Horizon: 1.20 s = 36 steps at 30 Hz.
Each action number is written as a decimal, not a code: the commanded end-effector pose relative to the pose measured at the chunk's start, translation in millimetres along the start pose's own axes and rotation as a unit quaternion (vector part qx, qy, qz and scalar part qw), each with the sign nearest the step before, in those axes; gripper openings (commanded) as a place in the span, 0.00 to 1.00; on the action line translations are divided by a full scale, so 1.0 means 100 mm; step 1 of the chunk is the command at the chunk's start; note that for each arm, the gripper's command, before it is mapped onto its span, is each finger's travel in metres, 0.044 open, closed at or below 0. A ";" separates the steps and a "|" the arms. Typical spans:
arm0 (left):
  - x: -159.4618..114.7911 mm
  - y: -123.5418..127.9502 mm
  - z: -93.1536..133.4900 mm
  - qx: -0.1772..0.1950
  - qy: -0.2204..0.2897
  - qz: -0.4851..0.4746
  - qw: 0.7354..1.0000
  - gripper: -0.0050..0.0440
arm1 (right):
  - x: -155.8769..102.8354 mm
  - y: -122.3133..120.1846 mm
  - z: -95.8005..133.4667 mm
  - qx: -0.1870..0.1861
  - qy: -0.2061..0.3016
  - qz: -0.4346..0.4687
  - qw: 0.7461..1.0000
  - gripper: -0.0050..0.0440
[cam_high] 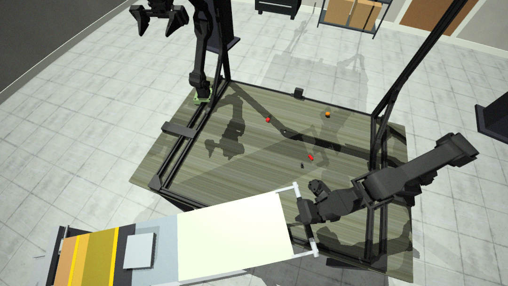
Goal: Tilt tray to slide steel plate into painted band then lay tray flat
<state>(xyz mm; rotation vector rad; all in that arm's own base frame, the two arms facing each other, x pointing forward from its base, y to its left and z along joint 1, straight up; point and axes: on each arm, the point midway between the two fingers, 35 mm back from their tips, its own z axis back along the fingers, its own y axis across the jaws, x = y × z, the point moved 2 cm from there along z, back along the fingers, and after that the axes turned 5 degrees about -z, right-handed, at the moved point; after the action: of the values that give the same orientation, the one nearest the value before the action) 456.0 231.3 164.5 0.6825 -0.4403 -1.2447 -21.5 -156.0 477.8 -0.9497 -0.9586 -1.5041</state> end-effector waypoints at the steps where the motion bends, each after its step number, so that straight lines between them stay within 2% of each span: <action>1: -0.02 0.16 0.08 0.027 0.004 -0.001 1.000 0.10 | 0.00 0.00 0.00 0.001 0.000 0.001 1.000 1.00; 36: -0.03 0.28 0.16 0.035 0.004 -0.001 0.999 0.10 | 0.00 0.00 0.00 0.001 0.000 0.001 1.000 1.00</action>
<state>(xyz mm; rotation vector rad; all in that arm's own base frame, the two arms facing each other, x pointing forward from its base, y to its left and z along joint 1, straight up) 457.2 231.7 171.5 0.6850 -0.4419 -1.2442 -21.5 -156.0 477.8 -0.9497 -0.9586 -1.5041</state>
